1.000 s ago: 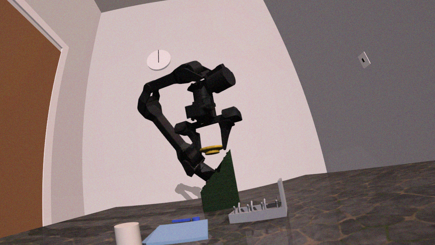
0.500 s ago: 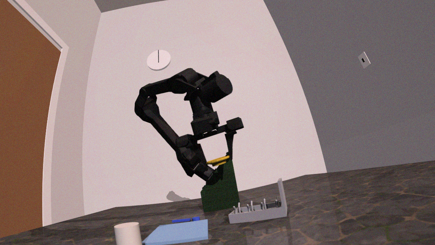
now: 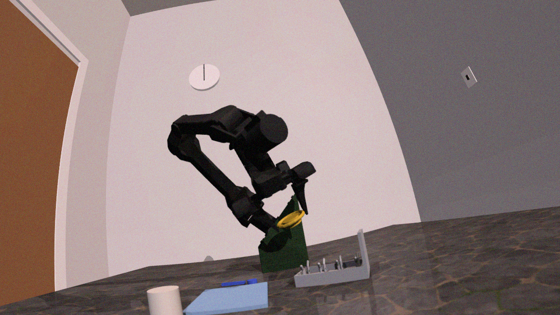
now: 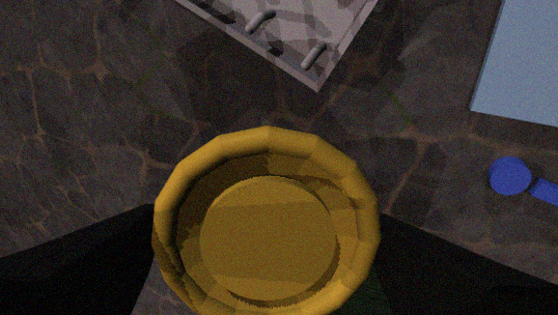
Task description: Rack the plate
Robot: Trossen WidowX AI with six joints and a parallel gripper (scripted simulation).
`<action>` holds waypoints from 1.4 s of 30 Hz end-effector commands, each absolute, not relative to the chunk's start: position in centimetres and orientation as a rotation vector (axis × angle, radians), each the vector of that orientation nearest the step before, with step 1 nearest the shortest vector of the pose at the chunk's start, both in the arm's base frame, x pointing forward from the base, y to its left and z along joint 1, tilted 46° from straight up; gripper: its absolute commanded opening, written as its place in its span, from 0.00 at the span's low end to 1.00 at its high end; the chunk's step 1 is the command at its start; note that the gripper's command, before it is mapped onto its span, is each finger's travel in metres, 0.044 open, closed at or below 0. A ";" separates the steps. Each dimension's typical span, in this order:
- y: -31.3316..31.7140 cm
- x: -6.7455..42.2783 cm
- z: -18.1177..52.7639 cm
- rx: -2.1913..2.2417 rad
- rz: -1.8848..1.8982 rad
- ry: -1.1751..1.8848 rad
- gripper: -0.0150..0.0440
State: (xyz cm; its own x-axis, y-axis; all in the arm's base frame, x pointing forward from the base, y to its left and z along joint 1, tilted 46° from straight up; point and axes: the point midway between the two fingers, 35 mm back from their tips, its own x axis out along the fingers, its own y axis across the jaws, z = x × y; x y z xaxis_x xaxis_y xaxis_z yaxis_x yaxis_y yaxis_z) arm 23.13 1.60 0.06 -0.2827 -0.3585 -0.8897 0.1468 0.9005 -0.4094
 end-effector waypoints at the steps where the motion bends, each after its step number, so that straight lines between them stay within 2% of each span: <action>1: 1.3 22.9 -0.6 -0.139 -0.391 1.828 0.25; 20: 0.0 22.8 -3.3 -0.092 0.147 1.806 0.25; 42: -1.8 23.4 -4.9 -0.176 0.653 1.453 0.25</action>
